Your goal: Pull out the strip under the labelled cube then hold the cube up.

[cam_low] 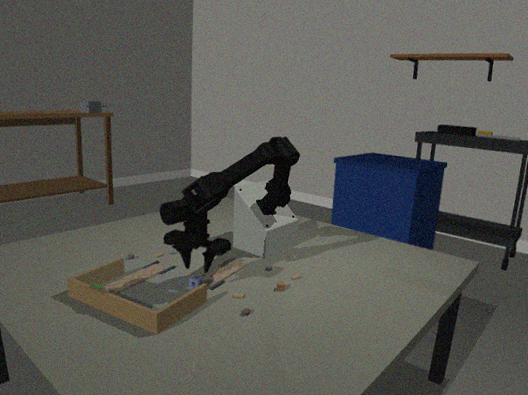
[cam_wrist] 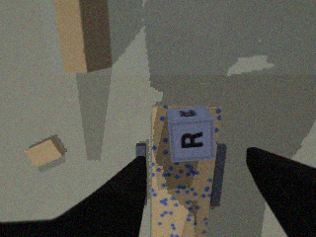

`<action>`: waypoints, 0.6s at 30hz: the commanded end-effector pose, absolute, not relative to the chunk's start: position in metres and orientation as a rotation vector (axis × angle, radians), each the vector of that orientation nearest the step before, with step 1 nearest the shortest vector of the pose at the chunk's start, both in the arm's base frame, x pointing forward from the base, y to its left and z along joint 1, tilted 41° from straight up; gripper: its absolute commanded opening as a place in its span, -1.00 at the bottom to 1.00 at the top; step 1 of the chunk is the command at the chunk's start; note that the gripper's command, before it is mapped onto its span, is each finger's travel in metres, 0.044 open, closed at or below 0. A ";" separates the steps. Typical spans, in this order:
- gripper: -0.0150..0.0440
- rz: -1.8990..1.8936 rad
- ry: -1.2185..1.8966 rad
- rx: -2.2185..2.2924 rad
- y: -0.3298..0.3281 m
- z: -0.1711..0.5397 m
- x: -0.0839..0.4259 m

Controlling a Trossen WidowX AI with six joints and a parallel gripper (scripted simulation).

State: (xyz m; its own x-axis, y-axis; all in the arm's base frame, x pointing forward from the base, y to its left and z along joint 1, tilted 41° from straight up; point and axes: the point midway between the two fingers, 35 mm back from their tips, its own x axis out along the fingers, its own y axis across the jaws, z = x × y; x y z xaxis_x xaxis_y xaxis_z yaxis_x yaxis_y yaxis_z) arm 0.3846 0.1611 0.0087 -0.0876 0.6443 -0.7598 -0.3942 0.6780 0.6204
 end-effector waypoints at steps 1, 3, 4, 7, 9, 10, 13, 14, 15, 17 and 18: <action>0.36 0.875 1.413 0.227 0.166 0.003 0.386; 0.36 0.875 1.413 0.227 0.168 0.000 0.386; 0.36 0.875 1.413 0.227 0.169 -0.001 0.386; 0.36 0.875 1.413 0.227 0.172 -0.005 0.385; 0.36 0.875 1.413 0.227 0.175 -0.007 0.385; 0.36 0.875 1.413 0.227 0.176 -0.009 0.385; 0.36 0.875 1.413 0.228 0.179 -0.012 0.384; 0.36 0.875 1.413 0.228 0.180 -0.014 0.384; 0.36 0.875 1.413 0.228 0.181 -0.015 0.384; 0.36 0.876 1.413 0.228 0.183 -0.017 0.384; 0.36 0.876 1.413 0.228 0.184 -0.019 0.383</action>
State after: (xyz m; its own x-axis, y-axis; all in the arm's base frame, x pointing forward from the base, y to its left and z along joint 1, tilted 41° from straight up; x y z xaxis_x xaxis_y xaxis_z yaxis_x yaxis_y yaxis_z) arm 0.3869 0.1808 -0.0102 -0.0785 0.6477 -0.7578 -0.4020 0.6751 0.6186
